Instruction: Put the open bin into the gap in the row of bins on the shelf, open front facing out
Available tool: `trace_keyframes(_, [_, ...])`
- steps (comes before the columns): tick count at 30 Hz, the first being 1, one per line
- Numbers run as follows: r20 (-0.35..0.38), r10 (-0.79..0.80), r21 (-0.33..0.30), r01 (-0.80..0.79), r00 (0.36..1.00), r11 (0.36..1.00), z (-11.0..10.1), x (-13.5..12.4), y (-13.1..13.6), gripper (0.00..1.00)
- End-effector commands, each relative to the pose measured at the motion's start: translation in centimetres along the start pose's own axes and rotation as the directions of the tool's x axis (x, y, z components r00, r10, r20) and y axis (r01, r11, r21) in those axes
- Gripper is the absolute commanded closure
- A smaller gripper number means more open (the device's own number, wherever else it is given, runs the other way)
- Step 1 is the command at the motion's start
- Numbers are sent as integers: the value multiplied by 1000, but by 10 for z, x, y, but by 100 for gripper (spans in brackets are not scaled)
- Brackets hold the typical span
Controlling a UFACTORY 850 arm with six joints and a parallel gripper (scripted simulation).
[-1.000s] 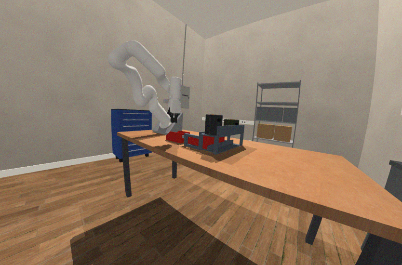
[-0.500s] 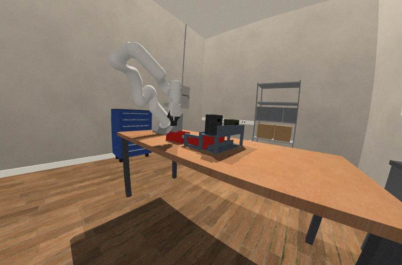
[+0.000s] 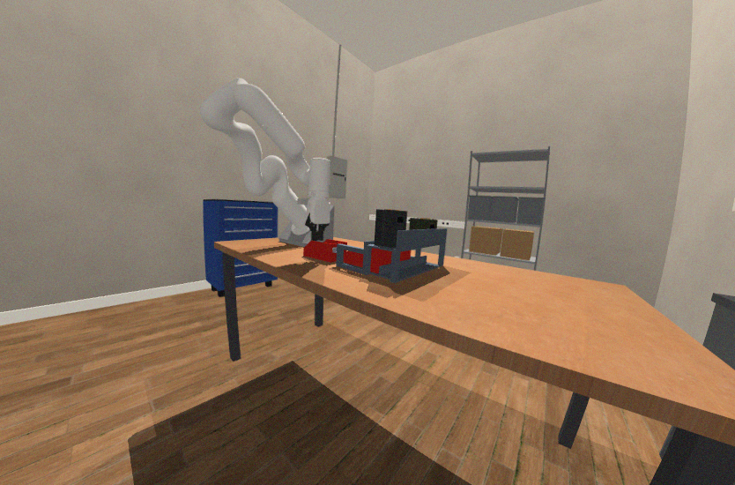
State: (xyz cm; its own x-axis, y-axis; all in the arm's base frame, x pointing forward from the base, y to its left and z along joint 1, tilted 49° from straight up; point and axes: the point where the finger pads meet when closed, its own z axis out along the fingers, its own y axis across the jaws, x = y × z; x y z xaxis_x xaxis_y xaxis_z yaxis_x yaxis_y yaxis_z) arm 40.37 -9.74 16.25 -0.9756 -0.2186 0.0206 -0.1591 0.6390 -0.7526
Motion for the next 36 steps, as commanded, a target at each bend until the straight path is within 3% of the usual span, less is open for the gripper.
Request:
trace_keyframes(1, [1, 0, 0, 0, 1000, 1000, 0, 0, 0, 71])
trace_keyframes(36, [1, 0, 0, 0, 1000, 1000, -6, 0, 0, 71])
